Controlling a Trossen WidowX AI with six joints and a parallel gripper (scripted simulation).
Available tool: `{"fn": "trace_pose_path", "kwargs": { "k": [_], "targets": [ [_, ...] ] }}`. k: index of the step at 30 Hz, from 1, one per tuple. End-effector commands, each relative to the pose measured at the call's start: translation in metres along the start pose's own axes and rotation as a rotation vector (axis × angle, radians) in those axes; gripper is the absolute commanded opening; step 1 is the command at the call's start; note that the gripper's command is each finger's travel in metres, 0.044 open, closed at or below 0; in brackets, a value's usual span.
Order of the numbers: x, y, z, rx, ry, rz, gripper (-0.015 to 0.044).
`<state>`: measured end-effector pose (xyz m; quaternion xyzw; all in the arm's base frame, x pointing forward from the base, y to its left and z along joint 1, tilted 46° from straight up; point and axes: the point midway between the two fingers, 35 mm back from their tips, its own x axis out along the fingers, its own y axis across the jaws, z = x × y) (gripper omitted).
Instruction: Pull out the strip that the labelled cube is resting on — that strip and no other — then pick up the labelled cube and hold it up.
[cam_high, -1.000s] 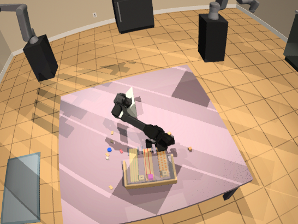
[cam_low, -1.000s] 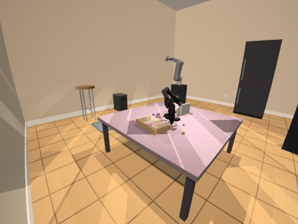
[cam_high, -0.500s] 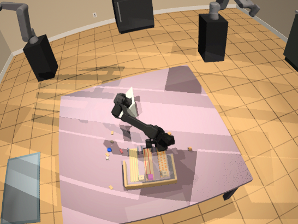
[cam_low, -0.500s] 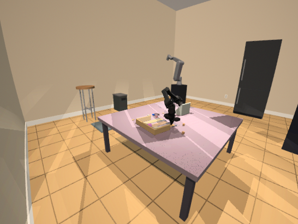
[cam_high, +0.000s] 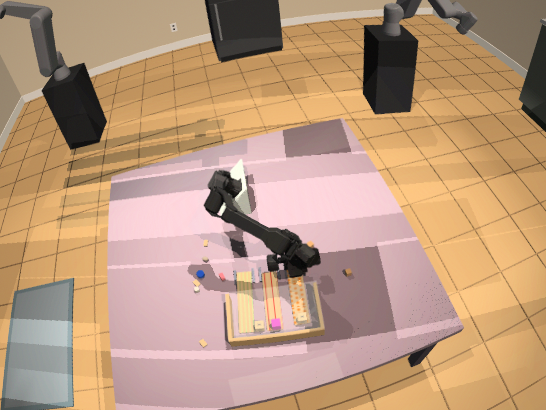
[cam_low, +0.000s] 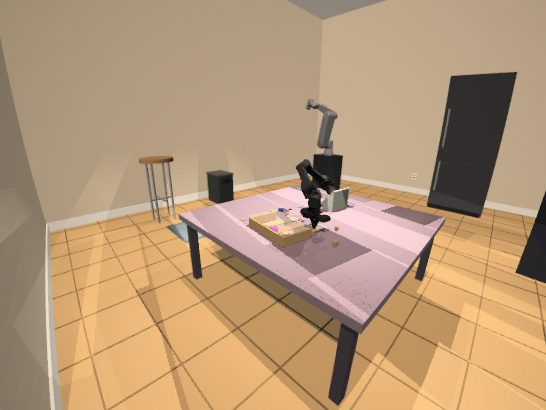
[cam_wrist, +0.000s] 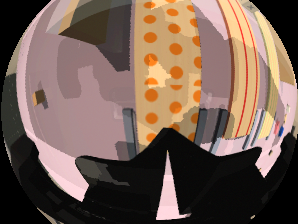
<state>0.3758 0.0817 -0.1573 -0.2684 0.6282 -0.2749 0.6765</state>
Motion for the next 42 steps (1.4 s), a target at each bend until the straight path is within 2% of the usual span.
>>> {"fn": "trace_pose_path", "kwargs": {
  "k": [1, 42],
  "targets": [
    [0.0021, -0.0007, 0.001, 0.0, -0.002, -0.004, 0.0],
    [0.0057, 0.0034, 0.0058, 0.0, -0.002, -0.004, 0.0]
  ]
}}
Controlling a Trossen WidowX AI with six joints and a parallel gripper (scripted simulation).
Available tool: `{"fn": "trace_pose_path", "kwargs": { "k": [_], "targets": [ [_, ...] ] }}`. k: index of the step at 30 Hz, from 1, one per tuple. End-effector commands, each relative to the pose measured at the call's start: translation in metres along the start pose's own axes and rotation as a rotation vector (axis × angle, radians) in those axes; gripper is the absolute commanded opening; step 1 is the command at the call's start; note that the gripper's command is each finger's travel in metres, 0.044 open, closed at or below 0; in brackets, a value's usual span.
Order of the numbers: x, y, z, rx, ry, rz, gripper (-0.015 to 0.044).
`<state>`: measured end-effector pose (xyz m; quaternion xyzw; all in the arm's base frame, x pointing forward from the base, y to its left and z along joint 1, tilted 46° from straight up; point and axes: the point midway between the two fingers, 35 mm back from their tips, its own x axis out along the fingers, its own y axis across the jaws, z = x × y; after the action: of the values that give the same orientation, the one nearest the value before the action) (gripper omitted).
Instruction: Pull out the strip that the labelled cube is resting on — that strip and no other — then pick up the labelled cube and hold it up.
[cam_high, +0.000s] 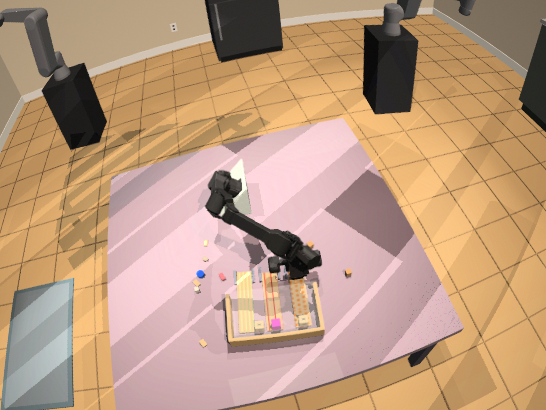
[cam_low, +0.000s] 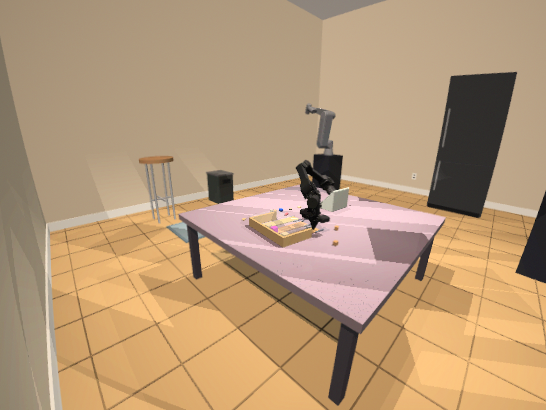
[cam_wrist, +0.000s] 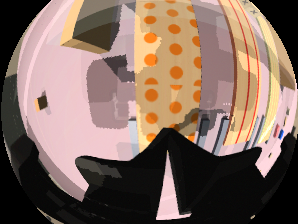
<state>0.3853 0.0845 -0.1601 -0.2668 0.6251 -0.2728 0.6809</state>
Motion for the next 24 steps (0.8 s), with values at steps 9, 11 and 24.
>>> {"fn": "trace_pose_path", "kwargs": {
  "k": [9, 11, 24],
  "targets": [
    [0.006, 0.0, -0.017, -0.004, 0.008, -0.009, 0.0],
    [0.006, 0.0, -0.02, -0.004, 0.008, -0.009, 0.0],
    [0.006, 0.0, -0.041, -0.005, 0.009, -0.009, 0.0]
  ]
}}
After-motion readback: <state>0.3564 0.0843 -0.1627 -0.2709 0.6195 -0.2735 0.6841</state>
